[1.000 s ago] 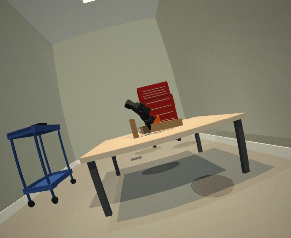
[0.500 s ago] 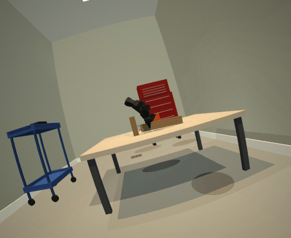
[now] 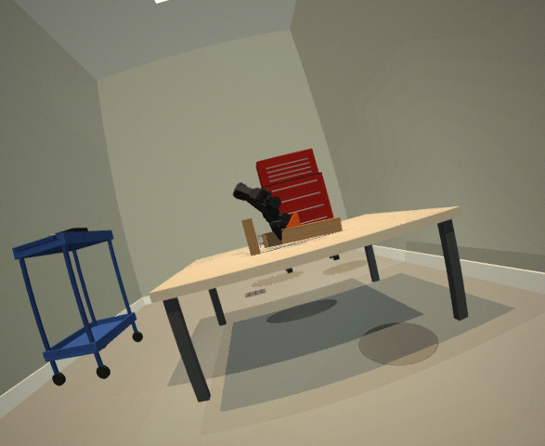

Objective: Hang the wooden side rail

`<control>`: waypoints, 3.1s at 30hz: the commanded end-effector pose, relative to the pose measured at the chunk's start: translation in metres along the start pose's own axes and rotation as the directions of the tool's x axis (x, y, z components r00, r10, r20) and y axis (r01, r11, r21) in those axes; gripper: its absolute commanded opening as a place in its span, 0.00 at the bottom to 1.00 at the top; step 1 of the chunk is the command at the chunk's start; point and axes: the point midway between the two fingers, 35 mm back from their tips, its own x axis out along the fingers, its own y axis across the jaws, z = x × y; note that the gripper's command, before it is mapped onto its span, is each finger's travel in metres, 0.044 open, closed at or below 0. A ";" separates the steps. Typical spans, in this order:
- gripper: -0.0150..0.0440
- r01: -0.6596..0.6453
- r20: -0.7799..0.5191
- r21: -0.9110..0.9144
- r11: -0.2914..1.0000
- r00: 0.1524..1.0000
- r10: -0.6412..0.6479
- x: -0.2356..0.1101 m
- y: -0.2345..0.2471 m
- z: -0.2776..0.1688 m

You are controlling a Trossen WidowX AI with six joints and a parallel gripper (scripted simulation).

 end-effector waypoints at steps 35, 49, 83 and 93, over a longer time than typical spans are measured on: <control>0.25 0.010 0.007 -0.002 1.000 1.000 -0.010 -0.004 -0.003 -0.003; 0.25 0.010 0.007 -0.002 1.000 1.000 -0.010 -0.004 -0.002 -0.005; 0.25 0.010 0.007 -0.002 1.000 1.000 -0.010 -0.003 -0.002 -0.009; 0.25 0.010 0.007 -0.002 1.000 1.000 -0.010 -0.004 -0.002 -0.010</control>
